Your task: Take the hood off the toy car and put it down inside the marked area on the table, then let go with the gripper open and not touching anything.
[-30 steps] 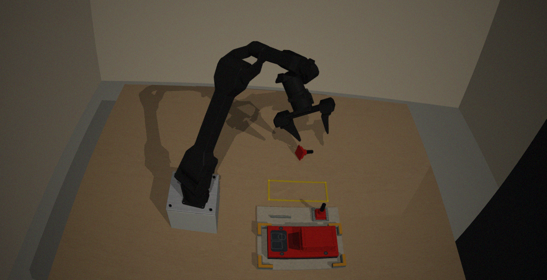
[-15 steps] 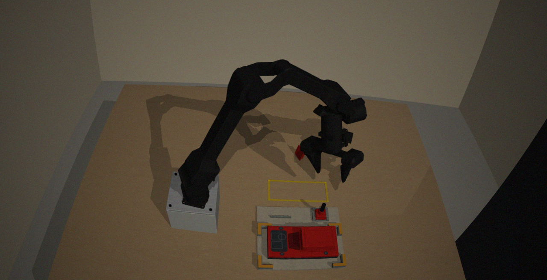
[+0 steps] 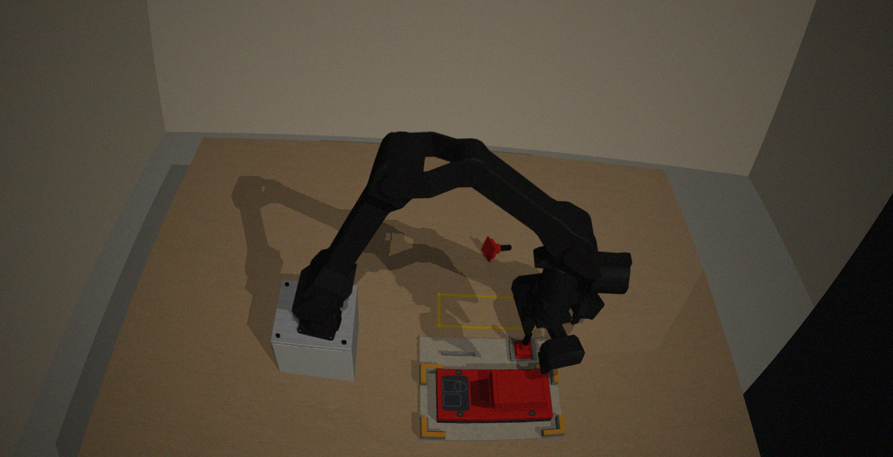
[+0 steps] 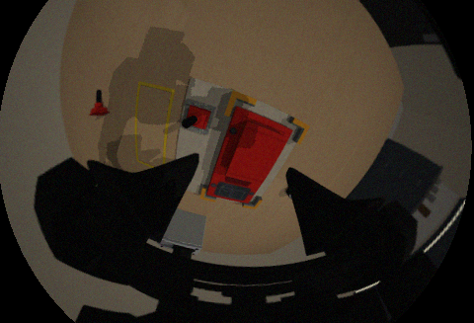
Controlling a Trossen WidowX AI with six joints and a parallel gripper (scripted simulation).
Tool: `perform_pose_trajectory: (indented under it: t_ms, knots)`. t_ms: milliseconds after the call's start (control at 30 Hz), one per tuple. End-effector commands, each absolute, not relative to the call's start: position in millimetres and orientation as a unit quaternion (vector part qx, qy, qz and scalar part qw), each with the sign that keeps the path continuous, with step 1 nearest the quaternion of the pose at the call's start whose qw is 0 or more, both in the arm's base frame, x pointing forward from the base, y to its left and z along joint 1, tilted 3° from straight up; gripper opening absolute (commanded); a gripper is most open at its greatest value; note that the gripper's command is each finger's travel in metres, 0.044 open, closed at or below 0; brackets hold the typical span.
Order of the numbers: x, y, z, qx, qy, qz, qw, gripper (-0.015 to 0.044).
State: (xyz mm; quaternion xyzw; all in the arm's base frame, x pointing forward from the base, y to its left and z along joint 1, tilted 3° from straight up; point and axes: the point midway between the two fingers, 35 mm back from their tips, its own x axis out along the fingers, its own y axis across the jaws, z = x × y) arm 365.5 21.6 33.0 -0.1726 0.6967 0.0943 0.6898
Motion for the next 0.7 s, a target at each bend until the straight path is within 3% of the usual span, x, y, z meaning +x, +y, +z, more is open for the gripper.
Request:
perform_pose_trajectory:
  t_ms: [0, 667]
  knots:
    - [358.3, -9.0, 32.8, -0.099, 0.705, 0.067, 0.699, 0.0440]
    - [355.8, -20.5, 25.4, -0.072, 0.707, 0.056, 0.701, 0.0440]
